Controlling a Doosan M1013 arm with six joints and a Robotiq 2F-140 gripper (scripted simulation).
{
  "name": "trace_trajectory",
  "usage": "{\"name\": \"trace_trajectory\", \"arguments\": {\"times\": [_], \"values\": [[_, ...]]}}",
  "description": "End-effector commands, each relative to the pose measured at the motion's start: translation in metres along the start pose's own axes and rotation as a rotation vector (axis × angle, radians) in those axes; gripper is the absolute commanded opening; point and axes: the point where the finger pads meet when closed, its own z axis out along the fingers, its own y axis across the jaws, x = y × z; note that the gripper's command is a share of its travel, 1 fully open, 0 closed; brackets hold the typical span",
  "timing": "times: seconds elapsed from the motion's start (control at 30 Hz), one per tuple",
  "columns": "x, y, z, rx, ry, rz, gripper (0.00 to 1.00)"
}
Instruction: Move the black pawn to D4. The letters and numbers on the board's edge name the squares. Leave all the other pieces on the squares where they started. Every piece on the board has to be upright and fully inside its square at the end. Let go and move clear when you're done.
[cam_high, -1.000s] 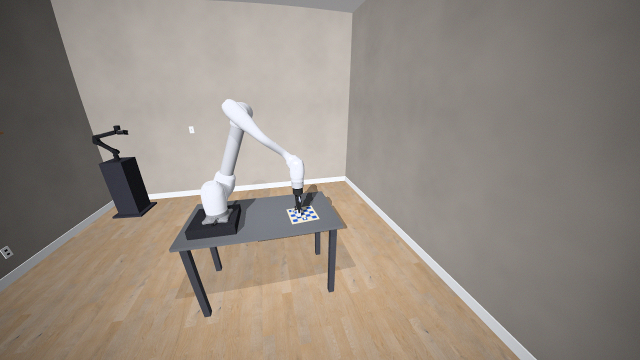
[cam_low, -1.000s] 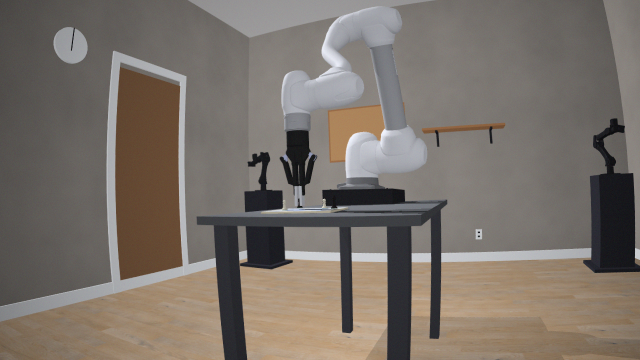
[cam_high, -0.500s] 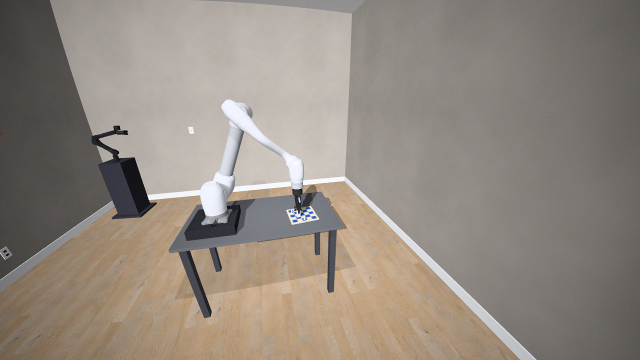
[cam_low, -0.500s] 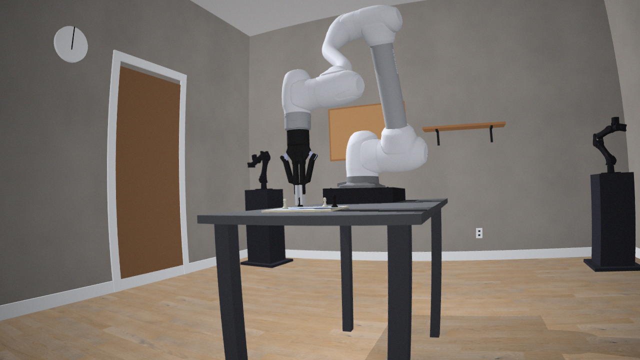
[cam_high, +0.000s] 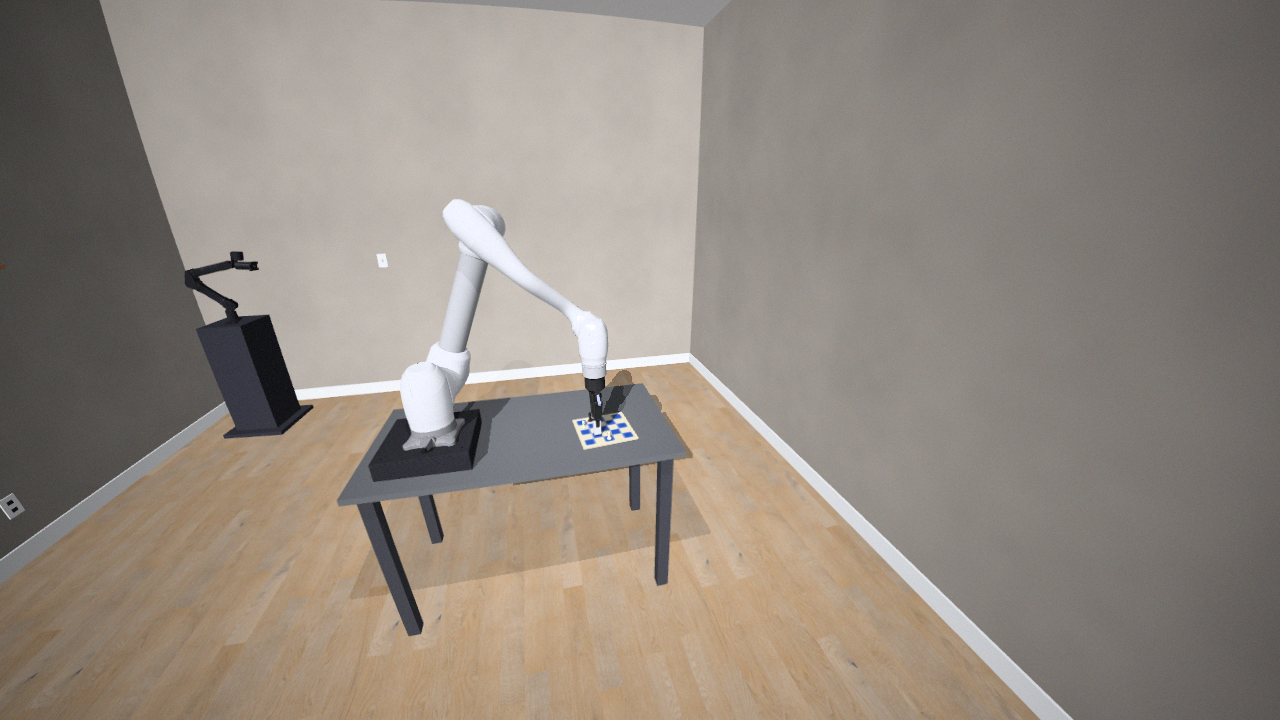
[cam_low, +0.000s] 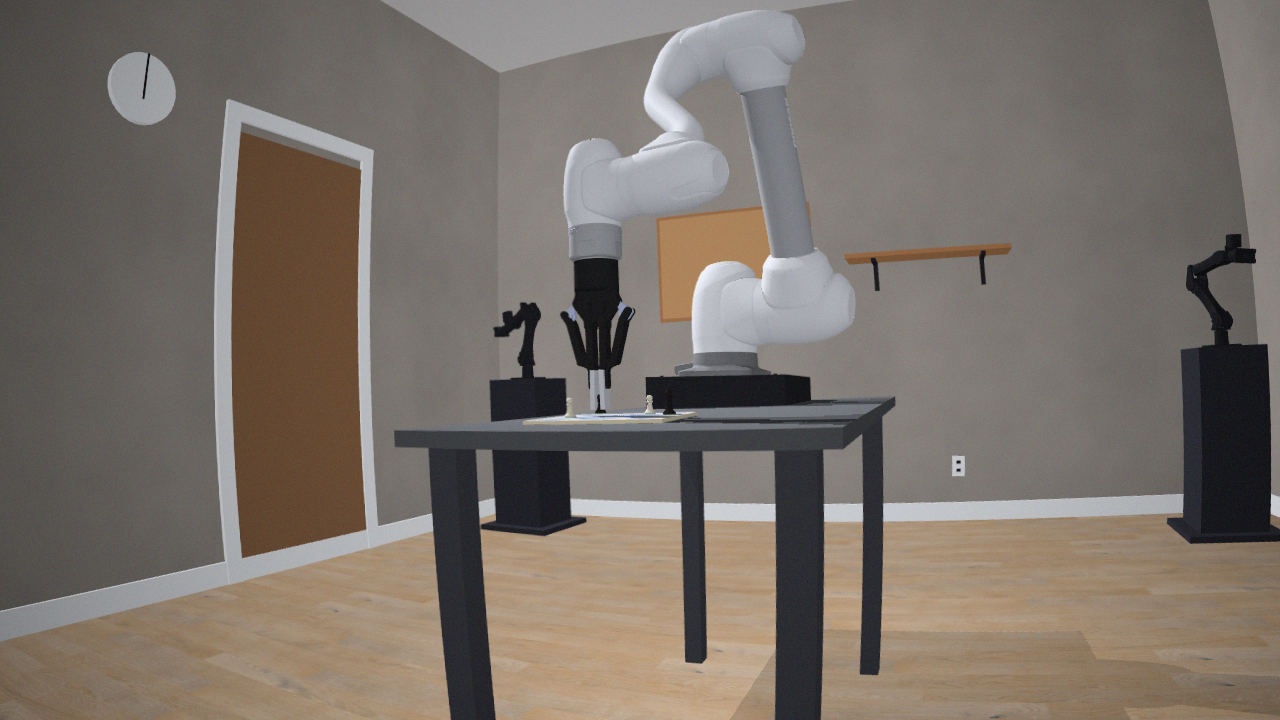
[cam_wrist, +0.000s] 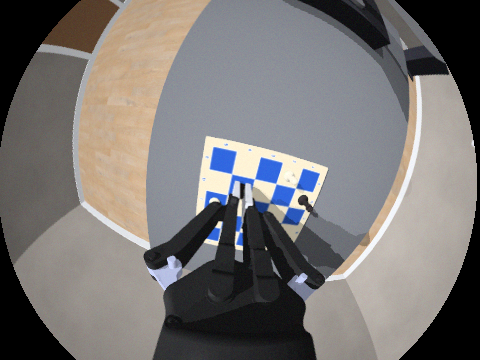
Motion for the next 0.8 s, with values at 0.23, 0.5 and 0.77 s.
{"name": "trace_trajectory", "arguments": {"times": [0.23,0.5,0.77], "values": [[0.0000,0.0000,-0.0001,0.000,0.000,0.000,0.00],[0.0000,0.0000,0.0009,0.000,0.000,0.000,0.00],[0.0000,0.0000,0.0025,0.000,0.000,0.000,0.00]]}}
